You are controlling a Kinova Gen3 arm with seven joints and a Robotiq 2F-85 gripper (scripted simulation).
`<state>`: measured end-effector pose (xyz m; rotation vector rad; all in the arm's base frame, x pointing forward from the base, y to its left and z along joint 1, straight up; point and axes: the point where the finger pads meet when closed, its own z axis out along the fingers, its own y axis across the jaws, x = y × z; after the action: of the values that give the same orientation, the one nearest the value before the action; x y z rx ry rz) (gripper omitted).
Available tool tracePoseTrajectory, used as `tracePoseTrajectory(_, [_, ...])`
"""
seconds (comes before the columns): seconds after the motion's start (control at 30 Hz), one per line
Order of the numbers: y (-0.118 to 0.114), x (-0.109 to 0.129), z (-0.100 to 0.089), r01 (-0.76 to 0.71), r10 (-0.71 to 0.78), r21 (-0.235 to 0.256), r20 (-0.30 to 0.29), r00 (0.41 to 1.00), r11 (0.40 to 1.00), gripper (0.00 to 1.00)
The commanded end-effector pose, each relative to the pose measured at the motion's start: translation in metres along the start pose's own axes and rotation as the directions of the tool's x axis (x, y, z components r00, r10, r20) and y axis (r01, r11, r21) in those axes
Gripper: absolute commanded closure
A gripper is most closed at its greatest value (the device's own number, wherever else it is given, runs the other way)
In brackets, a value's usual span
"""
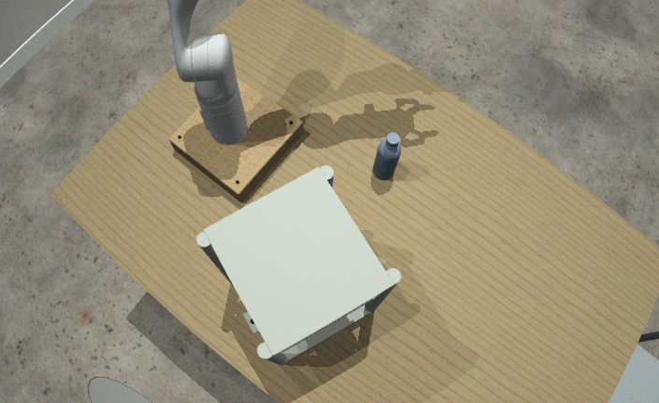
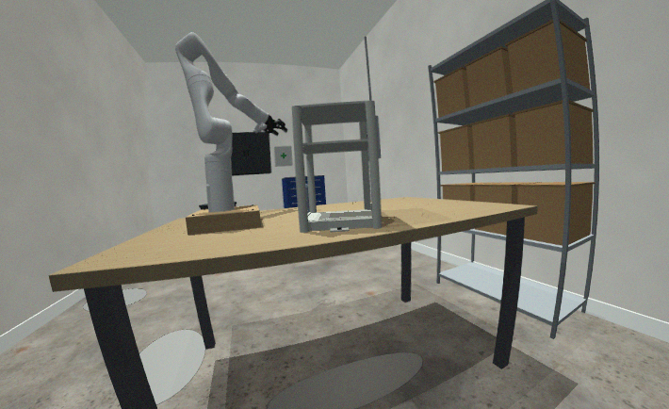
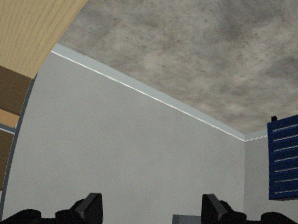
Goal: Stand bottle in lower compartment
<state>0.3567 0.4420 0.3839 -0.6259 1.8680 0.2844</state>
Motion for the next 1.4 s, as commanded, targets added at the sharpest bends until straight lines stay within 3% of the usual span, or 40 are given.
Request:
tracePoseTrajectory(0.0, [-0.027,0.018,0.011,-0.030,0.029,0.099,0.008,1.000,0.995,0.27])
tracePoseTrajectory(0.2, [-0.085,0.049,0.006,-0.152,0.140,0.297,0.060,0.988,0.943,0.27])
tracePoseTrajectory(0.4, [-0.140,0.076,-0.013,-0.238,0.197,0.466,0.135,0.971,0.852,0.27])
tracePoseTrajectory(0.47, [-0.140,0.076,-0.013,-0.238,0.197,0.466,0.135,0.971,0.852,0.27])
tracePoseTrajectory(0.67, [-0.186,0.097,-0.040,-0.294,0.207,0.595,0.212,0.955,0.748,0.27])
tracePoseTrajectory(0.9, [-0.225,0.113,-0.074,-0.334,0.183,0.695,0.285,0.941,0.637,0.27])
tracePoseTrajectory(1.37, [-0.261,0.124,-0.117,-0.366,0.122,0.777,0.356,0.927,0.512,0.27])
